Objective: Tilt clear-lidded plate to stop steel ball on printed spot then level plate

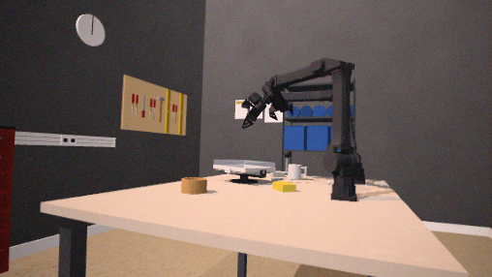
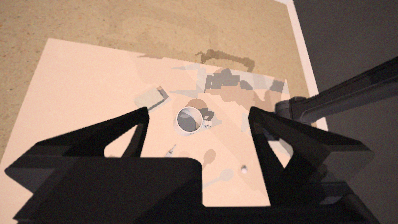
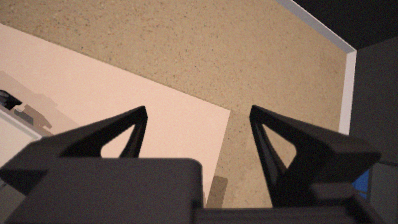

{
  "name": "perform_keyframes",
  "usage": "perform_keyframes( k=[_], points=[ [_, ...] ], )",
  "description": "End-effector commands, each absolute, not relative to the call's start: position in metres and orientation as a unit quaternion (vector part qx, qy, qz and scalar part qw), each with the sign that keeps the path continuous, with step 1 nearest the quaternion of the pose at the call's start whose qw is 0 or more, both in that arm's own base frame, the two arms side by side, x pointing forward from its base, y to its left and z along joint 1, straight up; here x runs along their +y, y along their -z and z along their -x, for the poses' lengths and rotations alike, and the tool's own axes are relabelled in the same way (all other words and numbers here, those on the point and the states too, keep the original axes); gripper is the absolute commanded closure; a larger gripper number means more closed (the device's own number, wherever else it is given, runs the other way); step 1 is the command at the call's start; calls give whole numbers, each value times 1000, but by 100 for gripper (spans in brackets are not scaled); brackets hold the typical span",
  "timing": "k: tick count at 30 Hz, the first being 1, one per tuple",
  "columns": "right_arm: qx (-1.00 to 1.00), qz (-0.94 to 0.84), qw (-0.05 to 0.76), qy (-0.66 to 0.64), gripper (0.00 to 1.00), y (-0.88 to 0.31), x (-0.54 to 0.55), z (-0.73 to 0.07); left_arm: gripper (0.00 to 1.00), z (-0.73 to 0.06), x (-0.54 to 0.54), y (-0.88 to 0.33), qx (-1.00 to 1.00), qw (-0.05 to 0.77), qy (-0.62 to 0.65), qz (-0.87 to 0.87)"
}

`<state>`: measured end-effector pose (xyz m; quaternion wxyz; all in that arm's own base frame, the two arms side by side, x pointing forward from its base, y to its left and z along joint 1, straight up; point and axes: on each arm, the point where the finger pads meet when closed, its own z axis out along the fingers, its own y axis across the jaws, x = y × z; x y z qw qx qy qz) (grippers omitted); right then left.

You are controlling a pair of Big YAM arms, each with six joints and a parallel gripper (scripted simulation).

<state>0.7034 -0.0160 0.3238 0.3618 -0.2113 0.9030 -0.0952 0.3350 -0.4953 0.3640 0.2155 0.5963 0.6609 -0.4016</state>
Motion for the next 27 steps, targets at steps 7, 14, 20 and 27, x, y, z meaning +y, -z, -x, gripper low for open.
perform_keyframes(
  k=[7, 14, 20, 27],
  points=[
    [891, 90, 424, 137, 0, -379, -143, -678, 0, -338, -498, -385, 651, 235, 402, -599],
    [881, 18, 443, 164, 0, -393, -223, -646, 0, -338, -498, -385, 651, 235, 402, -599],
    [858, -78, 466, 204, 0, -411, -322, -587, 0, -338, -498, -385, 651, 235, 402, -599],
    [827, -160, 483, 242, 0, -427, -398, -519, 0, -338, -498, -385, 651, 235, 402, -599]
  ],
)
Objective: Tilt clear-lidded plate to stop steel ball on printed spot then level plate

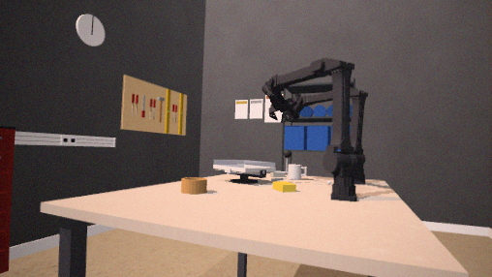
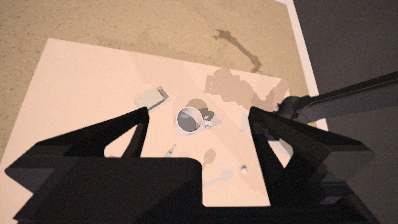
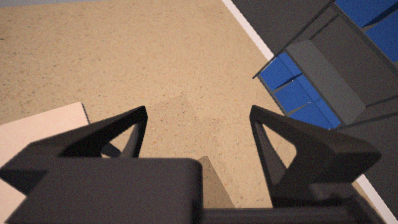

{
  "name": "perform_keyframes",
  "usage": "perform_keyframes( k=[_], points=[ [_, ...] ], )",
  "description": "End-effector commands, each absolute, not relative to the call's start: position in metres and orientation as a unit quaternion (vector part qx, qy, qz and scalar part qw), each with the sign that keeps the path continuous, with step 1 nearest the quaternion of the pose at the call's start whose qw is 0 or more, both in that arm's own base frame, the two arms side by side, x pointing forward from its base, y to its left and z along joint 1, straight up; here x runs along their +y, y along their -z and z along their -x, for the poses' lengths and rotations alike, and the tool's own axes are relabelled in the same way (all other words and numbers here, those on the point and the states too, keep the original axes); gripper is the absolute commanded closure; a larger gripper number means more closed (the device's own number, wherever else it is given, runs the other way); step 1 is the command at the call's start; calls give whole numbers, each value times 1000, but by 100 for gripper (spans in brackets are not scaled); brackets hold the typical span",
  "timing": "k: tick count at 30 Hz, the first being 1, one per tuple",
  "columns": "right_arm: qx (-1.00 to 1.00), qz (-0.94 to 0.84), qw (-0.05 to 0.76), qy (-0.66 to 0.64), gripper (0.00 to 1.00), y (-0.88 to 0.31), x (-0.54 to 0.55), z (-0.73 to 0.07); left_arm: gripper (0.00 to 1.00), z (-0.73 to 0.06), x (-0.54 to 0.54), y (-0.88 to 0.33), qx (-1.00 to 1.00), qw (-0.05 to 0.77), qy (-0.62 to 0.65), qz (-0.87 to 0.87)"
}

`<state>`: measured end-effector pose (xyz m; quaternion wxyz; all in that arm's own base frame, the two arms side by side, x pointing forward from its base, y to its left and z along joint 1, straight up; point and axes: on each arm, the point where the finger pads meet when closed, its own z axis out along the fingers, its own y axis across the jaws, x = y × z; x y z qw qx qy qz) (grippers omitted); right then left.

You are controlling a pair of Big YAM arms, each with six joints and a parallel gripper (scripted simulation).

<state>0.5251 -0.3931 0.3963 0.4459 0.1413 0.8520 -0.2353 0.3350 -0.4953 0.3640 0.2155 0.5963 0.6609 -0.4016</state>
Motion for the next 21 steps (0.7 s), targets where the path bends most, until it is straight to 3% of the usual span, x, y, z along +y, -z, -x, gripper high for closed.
perform_keyframes(
  k=[1, 11, 21],
  points=[
    [819, -176, 486, 250, 0, -430, -412, -504, 0, -338, -498, -385, 651, 235, 402, -599],
    [728, -318, 508, 333, 0, -459, -517, -338, 0, -338, -498, -385, 651, 235, 402, -599],
    [648, -400, 514, 395, 0, -477, -552, -209, 0, -338, -498, -385, 651, 235, 402, -599]
  ],
)
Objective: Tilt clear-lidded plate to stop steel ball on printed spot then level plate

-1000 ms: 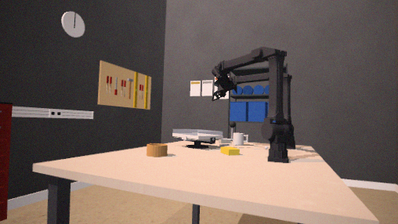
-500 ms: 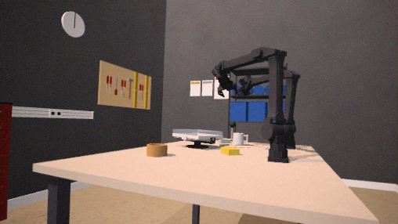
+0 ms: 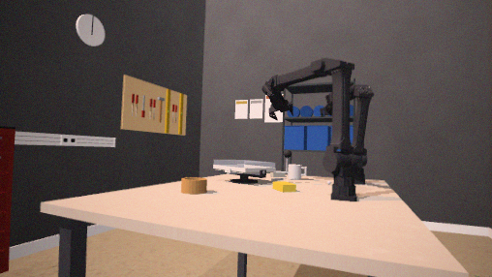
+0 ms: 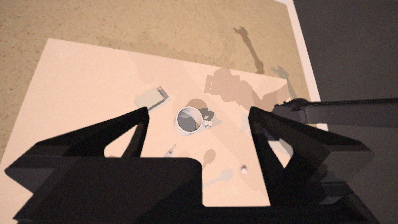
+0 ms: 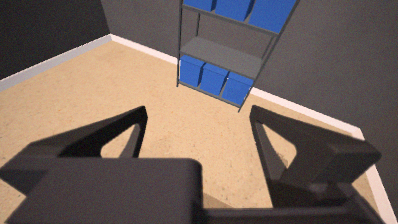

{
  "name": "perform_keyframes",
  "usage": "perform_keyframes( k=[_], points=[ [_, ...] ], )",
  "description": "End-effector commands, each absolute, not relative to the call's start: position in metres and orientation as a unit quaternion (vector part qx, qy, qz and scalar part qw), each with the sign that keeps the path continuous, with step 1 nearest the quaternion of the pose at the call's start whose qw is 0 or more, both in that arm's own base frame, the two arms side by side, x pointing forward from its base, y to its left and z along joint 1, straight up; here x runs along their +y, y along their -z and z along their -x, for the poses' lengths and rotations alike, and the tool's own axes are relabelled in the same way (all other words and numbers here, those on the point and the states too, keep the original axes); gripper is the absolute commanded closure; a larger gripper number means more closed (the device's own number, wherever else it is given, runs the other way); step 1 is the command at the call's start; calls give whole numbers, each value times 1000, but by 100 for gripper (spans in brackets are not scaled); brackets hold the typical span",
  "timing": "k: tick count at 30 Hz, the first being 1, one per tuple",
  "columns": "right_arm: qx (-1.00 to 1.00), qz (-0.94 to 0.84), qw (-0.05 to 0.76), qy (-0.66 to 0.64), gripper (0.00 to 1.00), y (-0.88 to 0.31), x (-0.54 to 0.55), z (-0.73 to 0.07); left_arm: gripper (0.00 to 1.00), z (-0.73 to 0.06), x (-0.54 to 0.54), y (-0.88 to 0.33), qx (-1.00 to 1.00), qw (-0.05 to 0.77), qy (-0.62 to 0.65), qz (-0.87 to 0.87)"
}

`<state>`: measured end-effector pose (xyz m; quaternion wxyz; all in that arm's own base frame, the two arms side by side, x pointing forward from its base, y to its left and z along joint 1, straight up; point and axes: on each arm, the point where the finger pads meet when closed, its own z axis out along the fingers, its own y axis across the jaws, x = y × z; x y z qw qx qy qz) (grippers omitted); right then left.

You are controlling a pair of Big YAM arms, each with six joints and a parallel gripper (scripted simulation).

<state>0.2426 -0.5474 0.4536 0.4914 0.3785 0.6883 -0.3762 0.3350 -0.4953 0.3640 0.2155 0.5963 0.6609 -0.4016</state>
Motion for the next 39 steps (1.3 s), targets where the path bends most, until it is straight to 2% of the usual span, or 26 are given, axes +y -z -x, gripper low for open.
perform_keyframes(
  k=[1, 10, 19, 37, 39],
  points=[
    [638, -408, 514, 402, 0, -479, -554, -195, 0, -338, -498, -385, 651, 235, 402, -599],
    [565, -461, 513, 454, 0, -492, -556, -91, 0, -338, -498, -385, 651, 235, 402, -599],
    [529, -482, 510, 478, 0, -498, -550, -43, 0, -338, -498, -385, 651, 235, 402, -599],
    [508, -492, 508, 492, 0, -501, -545, -17, 0, -338, -498, -385, 651, 235, 402, -599],
    [508, -492, 508, 492, 0, -501, -545, -17, 0, -329, -493, -367, 665, 212, 397, -595]
  ],
)
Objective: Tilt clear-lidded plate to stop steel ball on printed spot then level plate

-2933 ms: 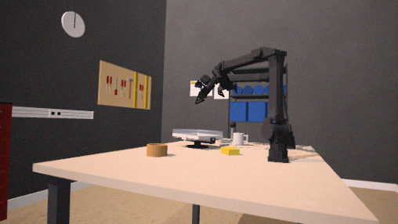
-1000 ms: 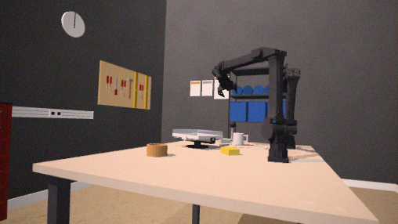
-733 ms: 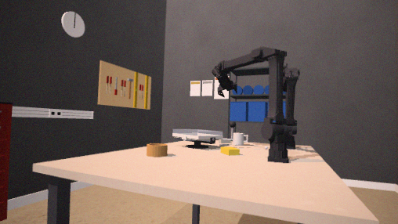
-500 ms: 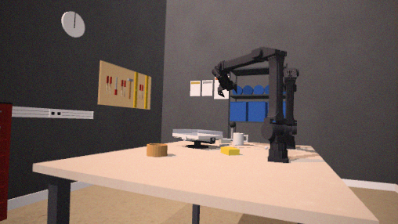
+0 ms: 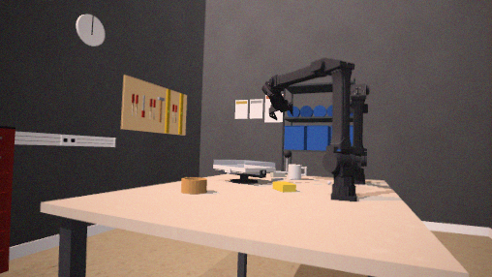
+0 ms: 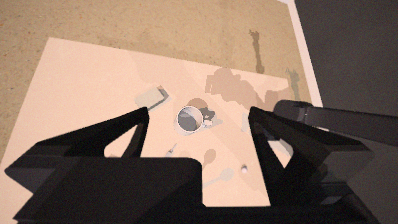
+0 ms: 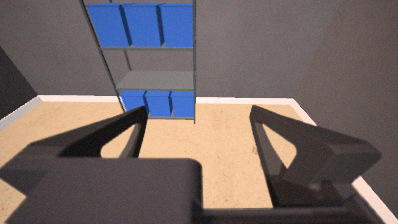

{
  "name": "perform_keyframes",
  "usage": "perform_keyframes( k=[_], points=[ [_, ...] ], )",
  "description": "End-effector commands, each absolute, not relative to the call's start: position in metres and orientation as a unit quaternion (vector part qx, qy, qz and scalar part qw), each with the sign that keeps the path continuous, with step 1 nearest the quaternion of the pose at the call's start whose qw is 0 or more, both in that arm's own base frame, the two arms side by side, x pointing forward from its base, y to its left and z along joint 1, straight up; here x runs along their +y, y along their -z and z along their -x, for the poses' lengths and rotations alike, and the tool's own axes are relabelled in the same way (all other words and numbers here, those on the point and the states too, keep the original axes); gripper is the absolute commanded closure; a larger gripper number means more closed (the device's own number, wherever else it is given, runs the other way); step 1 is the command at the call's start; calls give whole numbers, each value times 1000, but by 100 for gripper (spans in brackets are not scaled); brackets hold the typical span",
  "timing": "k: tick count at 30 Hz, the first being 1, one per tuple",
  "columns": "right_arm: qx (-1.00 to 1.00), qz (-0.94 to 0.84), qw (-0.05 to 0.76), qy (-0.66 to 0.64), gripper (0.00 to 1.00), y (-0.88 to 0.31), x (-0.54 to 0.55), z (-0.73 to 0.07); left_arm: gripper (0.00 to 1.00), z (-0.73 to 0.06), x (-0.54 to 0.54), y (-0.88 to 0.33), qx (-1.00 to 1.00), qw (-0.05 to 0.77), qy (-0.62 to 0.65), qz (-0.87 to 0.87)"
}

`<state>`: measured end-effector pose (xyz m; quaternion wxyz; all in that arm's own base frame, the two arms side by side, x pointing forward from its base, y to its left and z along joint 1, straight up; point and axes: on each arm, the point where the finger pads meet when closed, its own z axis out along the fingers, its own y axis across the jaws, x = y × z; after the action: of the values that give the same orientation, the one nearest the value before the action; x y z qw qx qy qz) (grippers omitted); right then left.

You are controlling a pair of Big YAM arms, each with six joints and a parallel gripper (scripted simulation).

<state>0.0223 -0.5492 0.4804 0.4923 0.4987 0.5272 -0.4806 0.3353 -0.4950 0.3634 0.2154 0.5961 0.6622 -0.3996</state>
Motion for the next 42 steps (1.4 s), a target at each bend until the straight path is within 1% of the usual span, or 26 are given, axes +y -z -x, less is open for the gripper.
perform_keyframes(
  k=[1, 3, 5, 7, 8, 9, 12, 14, 17, 18, 21, 22, 24, 25, 29, 42],
  points=[
    [508, -492, 508, 492, 0, -501, -545, -17, 0, -323, -491, -368, 671, 209, 390, -595],
    [508, -492, 508, 492, 0, -501, -545, -17, 0, -319, -479, -345, 704, 185, 352, -589],
    [508, -492, 508, 492, 0, -501, -545, -17, 0, -310, -458, -309, 750, 144, 285, -580],
    [508, -492, 508, 492, 0, -501, -545, -17, 0, -310, -458, -309, 750, 144, 285, -580],
    [508, -492, 508, 492, 0, -501, -545, -17, 0, -308, -446, -273, 776, 105, 240, -574],
    [508, -492, 508, 492, 0, -501, -545, -17, 0, -299, -425, -272, 791, 96, 197, -571],
    [508, -492, 508, 492, 0, -501, -545, -17, 0, -283, -373, -235, 822, 36, 71, -563],
    [508, -492, 508, 492, 0, -501, -545, -17, 0, -277, -351, -224, 827, 14, 19, -562],
    [508, -492, 508, 492, 0, -501, -545, -17, 0, -279, -339, -221, 831, 7, 0, -556],
    [508, -492, 508, 492, 0, -501, -545, -17, 0, -293, -349, -245, 833, 36, 9, -551],
    [508, -492, 508, 492, 0, -501, -545, -17, 0, -296, -353, -245, 833, 45, 12, -551],
    [508, -492, 508, 492, 0, -501, -545, -17, 43, -294, -353, -232, 832, 29, 8, -554],
    [508, -492, 508, 492, 0, -501, -545, -17, 43, -294, -353, -232, 832, 29, 8, -554],
    [508, -492, 508, 492, 0, -501, -545, -17, 43, -279, -348, -205, 828, -3, -2, -561],
    [508, -492, 508, 492, 0, -501, -545, -17, 43, -287, -351, -215, 830, 8, 2, -557],
    [508, -492, 508, 492, 0, -501, -545, -17, 43, -287, -350, -216, 830, 9, 2, -558]
  ],
)
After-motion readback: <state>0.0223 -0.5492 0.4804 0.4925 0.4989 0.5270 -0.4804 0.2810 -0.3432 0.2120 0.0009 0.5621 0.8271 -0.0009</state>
